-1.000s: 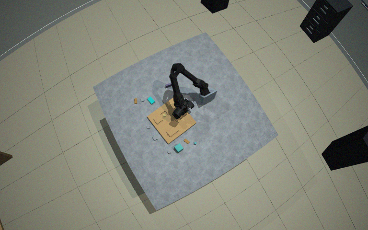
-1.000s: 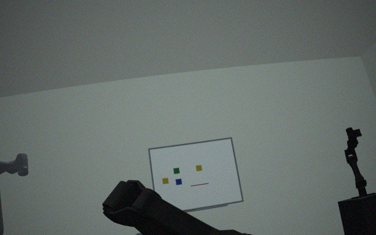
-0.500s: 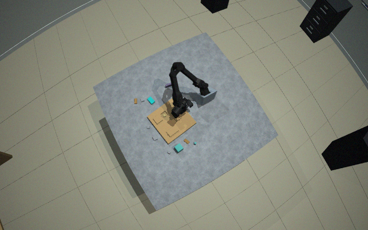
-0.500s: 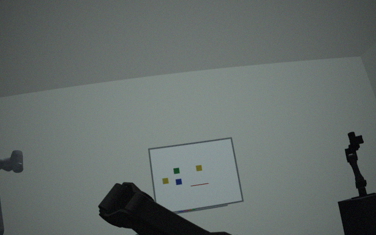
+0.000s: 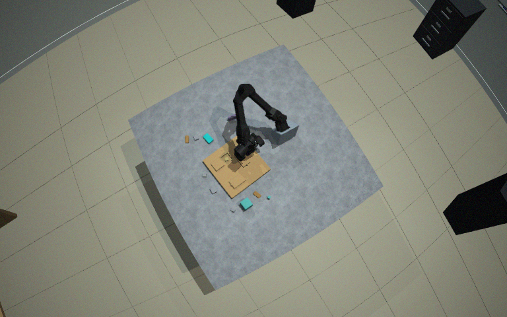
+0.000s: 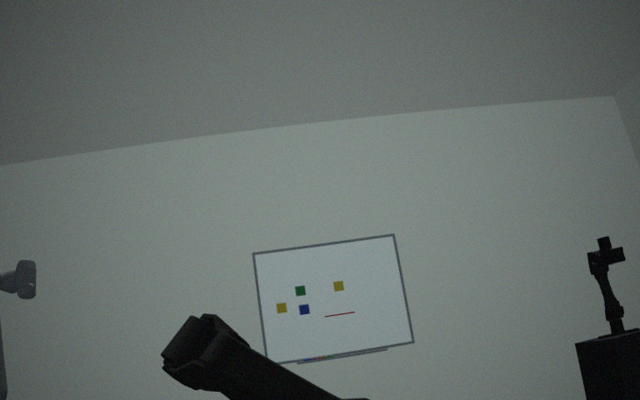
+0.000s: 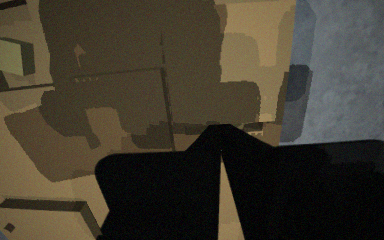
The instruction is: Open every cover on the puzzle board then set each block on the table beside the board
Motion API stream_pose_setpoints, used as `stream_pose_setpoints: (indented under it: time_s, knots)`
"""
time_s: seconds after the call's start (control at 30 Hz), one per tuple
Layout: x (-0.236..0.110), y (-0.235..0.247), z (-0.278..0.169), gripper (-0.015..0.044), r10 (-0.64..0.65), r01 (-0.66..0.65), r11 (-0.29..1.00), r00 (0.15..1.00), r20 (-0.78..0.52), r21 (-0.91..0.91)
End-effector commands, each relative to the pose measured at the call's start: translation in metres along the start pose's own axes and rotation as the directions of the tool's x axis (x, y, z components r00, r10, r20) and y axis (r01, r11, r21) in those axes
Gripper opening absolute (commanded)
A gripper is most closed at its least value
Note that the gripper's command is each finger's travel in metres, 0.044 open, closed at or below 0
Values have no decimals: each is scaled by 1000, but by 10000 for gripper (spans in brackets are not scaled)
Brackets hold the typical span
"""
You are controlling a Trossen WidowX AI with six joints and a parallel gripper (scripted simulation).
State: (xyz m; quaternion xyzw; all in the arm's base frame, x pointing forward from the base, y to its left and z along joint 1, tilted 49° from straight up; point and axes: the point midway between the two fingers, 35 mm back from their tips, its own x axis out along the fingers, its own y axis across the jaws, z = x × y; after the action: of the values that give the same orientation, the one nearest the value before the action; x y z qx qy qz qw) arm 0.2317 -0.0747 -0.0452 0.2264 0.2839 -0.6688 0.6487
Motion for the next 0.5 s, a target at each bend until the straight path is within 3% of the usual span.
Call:
stream_pose_setpoints:
  time_s: [0.0, 0.47]
  knots:
    - [0, 0, 6, 0, 0, 0, 1000, 1000, 6, -2]
    - [0, 0, 20, 0, 0, 0, 1000, 1000, 7, -2]
